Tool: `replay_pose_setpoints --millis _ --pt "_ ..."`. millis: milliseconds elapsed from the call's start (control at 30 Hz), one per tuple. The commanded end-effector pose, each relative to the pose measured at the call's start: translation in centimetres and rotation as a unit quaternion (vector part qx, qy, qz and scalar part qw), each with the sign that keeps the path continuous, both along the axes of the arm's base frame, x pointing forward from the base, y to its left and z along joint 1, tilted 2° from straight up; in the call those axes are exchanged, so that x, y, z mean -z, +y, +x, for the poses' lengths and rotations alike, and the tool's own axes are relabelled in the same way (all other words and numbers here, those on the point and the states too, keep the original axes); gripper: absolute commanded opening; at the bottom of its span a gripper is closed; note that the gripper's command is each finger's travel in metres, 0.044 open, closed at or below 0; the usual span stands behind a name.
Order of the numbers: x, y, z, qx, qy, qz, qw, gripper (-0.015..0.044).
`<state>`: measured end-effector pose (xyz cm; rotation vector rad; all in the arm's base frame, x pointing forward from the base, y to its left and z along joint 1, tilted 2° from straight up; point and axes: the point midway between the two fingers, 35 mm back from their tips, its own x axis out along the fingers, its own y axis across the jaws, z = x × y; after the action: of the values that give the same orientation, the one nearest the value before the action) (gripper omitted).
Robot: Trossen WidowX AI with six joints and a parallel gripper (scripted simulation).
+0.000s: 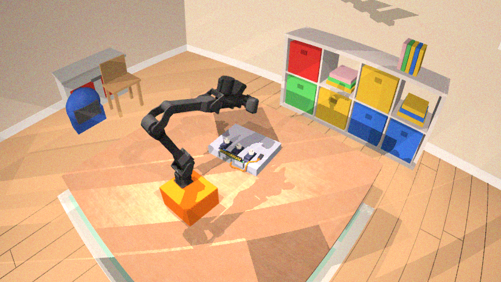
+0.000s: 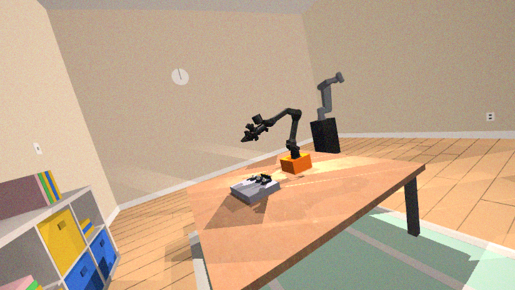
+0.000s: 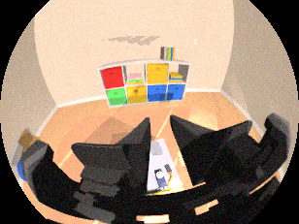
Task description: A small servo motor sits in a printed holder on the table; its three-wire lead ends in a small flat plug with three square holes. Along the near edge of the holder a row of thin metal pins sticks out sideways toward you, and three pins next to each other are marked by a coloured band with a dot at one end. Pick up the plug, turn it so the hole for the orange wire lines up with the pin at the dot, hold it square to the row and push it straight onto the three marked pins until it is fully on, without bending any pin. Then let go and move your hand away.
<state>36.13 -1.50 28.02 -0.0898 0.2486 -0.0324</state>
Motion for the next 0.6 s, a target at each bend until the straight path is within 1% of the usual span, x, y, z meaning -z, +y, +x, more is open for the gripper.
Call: replay_pose_setpoints --millis 0,267,567 --pt "1.8 -0.7 1.6 0.0 0.059 -0.018 0.998 0.0115" --pt "6.7 -2.2 3.9 -0.003 0.19 -0.046 0.981 0.0115" --pt "12.5 -3.9 5.2 -0.02 0.333 -0.065 0.94 0.0115"
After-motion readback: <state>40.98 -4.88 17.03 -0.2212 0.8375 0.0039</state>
